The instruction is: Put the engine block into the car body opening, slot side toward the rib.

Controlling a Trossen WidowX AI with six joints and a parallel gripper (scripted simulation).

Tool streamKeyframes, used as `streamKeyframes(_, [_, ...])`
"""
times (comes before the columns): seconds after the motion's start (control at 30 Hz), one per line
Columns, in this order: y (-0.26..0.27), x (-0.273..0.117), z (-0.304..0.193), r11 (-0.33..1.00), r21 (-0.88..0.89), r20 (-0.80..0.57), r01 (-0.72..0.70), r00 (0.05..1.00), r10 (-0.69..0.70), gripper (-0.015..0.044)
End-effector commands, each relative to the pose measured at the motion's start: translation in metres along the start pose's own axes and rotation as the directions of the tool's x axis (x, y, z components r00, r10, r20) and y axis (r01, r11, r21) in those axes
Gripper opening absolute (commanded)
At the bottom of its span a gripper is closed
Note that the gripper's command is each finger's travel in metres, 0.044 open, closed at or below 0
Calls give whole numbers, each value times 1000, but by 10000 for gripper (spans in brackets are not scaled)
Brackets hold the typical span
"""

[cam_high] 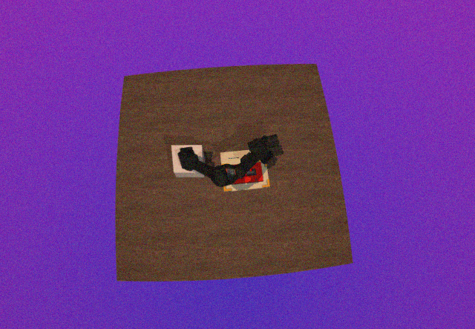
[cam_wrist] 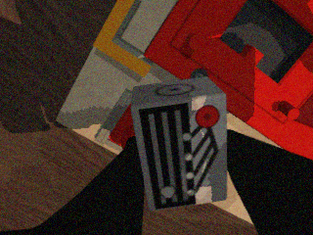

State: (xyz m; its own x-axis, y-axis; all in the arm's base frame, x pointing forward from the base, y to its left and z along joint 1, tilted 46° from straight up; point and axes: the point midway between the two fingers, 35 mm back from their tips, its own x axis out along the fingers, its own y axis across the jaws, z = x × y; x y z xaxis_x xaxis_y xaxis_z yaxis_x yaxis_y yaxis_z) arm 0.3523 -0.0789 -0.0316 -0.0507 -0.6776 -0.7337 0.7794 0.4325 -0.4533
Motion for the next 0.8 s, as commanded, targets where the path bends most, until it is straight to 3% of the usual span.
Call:
streamKeyframes(0.0, [-11,3,6,991,-133,7,11,1000,-11,0])
streamKeyframes(0.37, [-34,12,17,900,-435,11,34,999,-33,0])
streamKeyframes(0.77, [-60,20,28,697,-715,15,52,998,-60,0])
